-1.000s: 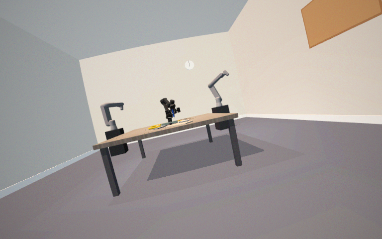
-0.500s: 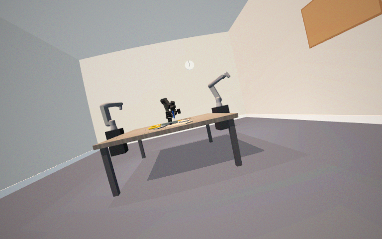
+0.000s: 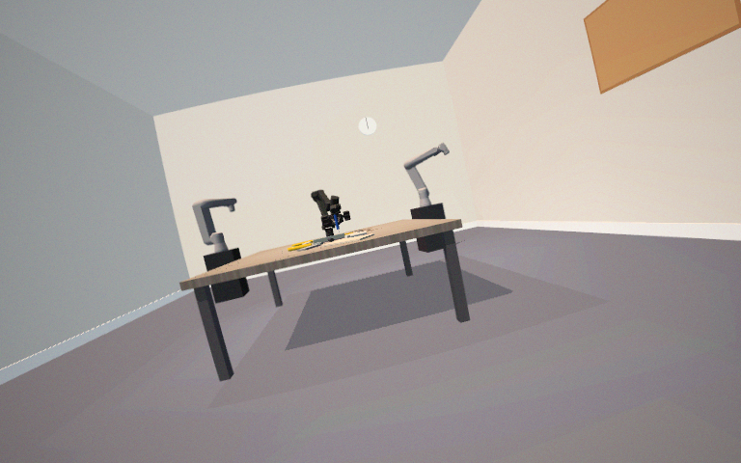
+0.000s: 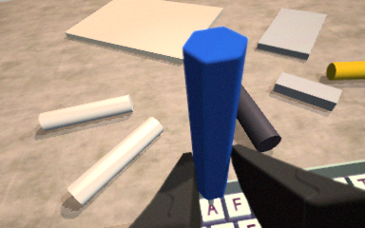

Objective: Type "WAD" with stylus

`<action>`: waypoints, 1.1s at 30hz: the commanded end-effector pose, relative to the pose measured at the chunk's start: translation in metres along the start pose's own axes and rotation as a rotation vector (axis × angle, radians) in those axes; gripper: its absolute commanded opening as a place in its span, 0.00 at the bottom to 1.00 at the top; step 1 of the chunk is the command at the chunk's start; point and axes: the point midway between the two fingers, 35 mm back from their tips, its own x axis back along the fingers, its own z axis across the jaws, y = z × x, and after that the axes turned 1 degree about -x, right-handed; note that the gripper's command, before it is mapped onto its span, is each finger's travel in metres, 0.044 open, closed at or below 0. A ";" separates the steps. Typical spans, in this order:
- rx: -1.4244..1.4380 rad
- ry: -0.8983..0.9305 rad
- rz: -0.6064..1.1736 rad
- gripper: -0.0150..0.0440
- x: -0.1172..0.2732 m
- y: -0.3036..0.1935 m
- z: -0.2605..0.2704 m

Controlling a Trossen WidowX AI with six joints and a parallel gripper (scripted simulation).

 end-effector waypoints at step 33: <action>-0.005 -0.004 0.001 0.39 -0.004 -0.004 -0.001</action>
